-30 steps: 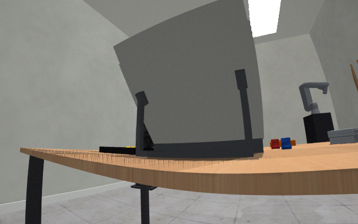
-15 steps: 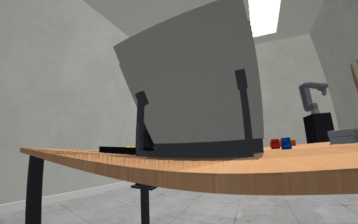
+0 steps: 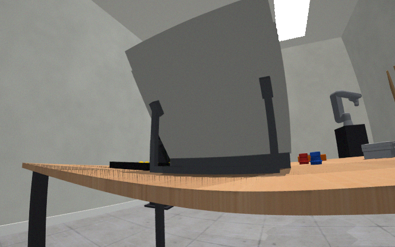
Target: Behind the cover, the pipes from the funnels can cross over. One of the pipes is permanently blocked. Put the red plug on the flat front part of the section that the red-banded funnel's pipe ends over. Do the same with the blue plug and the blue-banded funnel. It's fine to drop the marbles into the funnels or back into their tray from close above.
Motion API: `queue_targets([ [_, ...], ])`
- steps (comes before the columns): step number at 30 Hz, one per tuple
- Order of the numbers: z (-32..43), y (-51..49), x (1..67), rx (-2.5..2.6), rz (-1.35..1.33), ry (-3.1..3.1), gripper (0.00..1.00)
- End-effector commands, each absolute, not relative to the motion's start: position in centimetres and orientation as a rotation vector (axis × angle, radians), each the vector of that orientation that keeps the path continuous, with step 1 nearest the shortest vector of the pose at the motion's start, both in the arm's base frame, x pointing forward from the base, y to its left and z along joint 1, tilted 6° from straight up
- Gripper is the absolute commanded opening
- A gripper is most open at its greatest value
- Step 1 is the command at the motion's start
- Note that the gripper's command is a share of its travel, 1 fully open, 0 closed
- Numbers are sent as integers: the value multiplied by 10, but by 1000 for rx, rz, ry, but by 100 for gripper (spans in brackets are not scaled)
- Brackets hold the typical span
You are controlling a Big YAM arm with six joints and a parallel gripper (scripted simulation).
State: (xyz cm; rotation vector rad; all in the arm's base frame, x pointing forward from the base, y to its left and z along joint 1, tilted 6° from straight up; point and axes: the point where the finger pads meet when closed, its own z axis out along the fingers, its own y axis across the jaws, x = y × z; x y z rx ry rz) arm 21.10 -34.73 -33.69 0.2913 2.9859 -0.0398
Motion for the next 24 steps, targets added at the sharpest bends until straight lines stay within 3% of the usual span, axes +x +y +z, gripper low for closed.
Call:
queue_targets([
  [1,-334,-352,214,293,-55,2978,0],
  [4,-334,-352,214,293,-55,2978,0],
  [19,-195,-352,197,247,23,3018,0],
  [24,-195,-352,197,249,14,3015,0],
])
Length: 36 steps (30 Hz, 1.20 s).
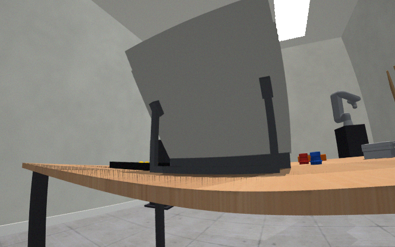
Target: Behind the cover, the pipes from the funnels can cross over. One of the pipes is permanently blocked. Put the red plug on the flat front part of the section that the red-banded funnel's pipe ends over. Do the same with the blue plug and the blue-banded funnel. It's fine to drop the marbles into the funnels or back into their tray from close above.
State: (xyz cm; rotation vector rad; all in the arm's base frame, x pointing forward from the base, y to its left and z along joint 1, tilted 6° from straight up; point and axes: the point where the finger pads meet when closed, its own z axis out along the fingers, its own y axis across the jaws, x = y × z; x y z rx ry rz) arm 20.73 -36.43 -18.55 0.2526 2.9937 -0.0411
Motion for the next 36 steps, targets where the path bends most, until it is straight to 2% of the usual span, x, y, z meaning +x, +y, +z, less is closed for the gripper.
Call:
queue_targets([
  [1,-195,-352,197,249,11,3013,0],
  [36,-194,-353,198,248,-33,2997,0],
])
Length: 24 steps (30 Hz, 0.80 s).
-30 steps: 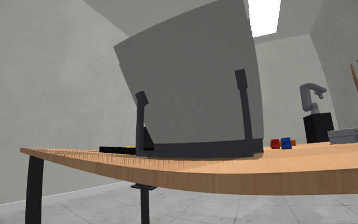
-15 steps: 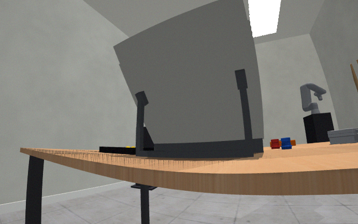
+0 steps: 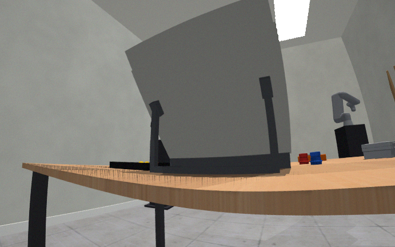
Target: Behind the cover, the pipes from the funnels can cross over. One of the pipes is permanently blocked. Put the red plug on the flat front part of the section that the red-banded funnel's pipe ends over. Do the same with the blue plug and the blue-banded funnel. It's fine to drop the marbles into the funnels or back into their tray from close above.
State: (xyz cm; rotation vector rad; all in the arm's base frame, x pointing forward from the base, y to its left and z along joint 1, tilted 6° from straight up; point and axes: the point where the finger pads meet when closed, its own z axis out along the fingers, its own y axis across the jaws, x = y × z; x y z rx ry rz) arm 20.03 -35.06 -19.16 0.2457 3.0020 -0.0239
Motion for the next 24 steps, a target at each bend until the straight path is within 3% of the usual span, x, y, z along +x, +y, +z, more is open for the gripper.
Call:
queue_targets([
  [1,-194,-353,198,248,-34,2997,0],
  [24,-194,-353,198,247,7,3013,0],
])
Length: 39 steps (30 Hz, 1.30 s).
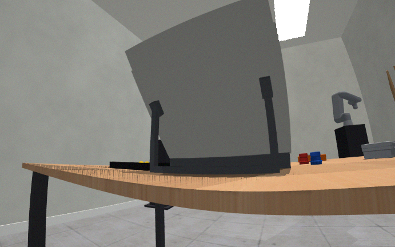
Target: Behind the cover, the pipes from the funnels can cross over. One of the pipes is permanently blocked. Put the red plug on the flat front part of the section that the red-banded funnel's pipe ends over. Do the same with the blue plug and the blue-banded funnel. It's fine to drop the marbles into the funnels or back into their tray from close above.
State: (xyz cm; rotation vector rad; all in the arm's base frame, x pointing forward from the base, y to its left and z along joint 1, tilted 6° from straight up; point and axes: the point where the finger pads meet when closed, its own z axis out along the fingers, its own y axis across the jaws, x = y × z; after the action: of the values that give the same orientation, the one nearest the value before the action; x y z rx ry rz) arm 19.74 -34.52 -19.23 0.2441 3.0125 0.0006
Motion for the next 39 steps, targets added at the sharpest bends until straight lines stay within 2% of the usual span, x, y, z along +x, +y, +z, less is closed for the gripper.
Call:
queue_targets([
  [1,-194,-353,198,247,11,3014,0],
  [22,-197,-356,196,246,-3,3010,0],
  [39,-146,-362,265,242,18,3018,0],
])
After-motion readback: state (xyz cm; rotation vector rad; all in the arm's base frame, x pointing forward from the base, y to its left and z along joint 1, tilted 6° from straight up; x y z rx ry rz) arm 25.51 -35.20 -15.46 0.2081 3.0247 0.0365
